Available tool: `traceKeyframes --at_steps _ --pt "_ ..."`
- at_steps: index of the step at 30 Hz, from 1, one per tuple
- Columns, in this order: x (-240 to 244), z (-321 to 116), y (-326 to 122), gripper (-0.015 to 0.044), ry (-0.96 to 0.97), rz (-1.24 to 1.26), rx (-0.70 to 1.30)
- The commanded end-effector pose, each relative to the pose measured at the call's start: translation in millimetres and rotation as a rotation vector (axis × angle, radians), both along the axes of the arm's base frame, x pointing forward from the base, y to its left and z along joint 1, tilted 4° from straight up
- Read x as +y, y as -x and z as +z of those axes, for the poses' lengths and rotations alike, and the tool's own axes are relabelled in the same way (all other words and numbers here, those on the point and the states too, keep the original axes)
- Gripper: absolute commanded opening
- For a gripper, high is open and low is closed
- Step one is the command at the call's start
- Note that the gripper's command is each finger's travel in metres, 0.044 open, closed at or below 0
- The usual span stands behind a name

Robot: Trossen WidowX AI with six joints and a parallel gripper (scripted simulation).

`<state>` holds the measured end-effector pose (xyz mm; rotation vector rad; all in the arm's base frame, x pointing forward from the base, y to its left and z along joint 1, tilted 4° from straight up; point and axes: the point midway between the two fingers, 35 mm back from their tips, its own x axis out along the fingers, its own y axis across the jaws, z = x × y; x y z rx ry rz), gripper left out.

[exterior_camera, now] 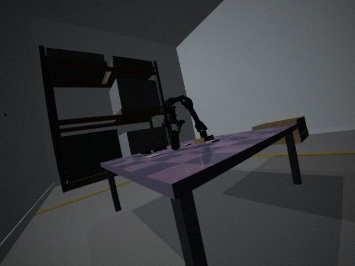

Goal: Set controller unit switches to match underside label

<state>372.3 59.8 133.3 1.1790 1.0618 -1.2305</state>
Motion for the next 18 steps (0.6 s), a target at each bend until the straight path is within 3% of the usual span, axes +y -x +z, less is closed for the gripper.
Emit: traceKeyframes --at_steps 1,18 --pt "3.2 -6.5 0.8 0.0338 -0.012 -0.005 0.015" --pt "14.9 -11.4 0.2 0.0338 -0.048 -0.003 0.014"
